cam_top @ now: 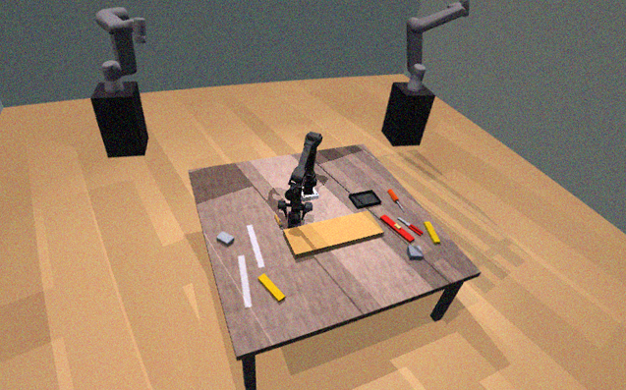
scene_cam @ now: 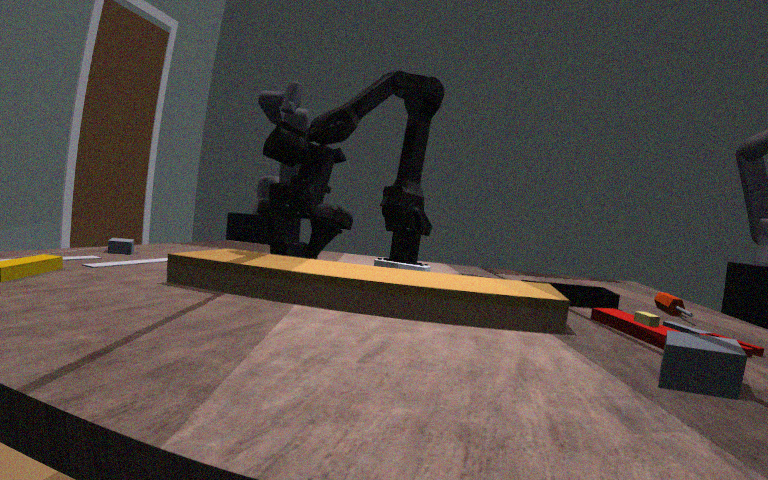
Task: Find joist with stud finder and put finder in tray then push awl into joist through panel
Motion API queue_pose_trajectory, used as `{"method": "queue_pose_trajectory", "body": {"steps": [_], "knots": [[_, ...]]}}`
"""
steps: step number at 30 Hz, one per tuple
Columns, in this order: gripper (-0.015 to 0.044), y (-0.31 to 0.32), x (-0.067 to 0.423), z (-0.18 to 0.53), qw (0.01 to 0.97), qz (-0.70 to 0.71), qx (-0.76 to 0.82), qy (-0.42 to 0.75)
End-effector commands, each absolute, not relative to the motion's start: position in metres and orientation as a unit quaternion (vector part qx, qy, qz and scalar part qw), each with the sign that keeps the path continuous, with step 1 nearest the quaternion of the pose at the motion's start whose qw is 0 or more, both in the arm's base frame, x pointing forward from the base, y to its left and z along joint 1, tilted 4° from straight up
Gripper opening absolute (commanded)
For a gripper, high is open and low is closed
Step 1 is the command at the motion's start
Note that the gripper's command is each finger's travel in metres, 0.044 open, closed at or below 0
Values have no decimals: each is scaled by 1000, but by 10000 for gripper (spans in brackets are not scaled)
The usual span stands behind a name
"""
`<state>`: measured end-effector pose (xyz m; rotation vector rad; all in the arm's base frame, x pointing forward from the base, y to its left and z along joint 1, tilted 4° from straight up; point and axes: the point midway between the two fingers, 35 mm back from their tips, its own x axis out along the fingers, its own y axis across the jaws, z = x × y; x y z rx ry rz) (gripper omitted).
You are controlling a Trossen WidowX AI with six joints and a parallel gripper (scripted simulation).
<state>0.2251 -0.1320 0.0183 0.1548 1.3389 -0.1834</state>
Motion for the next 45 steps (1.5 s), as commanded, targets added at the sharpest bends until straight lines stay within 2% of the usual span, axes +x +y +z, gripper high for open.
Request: {"method": "queue_pose_trajectory", "body": {"steps": [1, 26, 32, 33, 45], "knots": [[335, -131, 225, 16, 777, -84, 74, 619], [168, -131, 225, 16, 777, -84, 74, 619], [11, -134, 229, 33, 777, -84, 74, 619], [0, -134, 229, 38, 777, -84, 74, 619], [0, -135, 232, 105, 777, -84, 74, 619]]}}
